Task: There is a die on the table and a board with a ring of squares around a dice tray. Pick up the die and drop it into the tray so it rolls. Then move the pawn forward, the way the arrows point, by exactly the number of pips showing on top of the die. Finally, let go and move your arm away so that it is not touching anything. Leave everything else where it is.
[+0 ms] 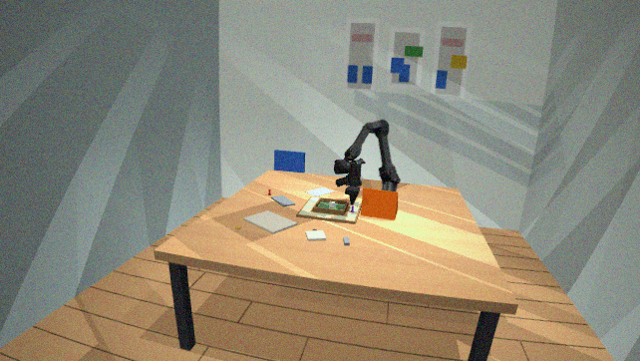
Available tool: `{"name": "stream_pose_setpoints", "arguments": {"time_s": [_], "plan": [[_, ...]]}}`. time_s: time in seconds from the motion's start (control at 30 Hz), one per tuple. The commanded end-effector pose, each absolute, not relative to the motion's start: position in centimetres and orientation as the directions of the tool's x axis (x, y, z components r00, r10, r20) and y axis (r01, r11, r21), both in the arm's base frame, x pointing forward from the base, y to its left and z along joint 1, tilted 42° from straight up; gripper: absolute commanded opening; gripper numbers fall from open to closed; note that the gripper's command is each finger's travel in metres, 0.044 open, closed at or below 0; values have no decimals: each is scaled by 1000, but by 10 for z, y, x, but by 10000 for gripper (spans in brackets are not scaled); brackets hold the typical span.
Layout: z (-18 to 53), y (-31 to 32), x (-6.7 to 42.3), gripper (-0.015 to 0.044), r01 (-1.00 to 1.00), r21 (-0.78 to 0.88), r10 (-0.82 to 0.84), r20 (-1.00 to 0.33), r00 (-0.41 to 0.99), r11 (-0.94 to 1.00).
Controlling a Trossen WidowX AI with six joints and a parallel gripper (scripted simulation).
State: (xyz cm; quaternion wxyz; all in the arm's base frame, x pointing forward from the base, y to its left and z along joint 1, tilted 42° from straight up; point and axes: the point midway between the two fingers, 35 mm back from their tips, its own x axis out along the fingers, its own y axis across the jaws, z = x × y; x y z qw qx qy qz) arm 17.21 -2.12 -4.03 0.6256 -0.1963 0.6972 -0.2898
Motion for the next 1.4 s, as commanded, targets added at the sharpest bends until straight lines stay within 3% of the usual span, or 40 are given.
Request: {"name": "stream_pose_setpoints", "arguments": {"time_s": [0.0,0.67,0.87,1.07,1.37], "plan": [[-46,-27,170,200,81,-655,-642,-753,-144,751],[-67,-47,164,200,81,-657,-644,-752,-144,749],[-67,-47,164,43,81,-657,-644,-752,-144,749],[-67,-47,164,3,81,-657,-644,-752,-144,749],[-47,-24,177,0,81,-651,-638,-757,-141,755]]}}
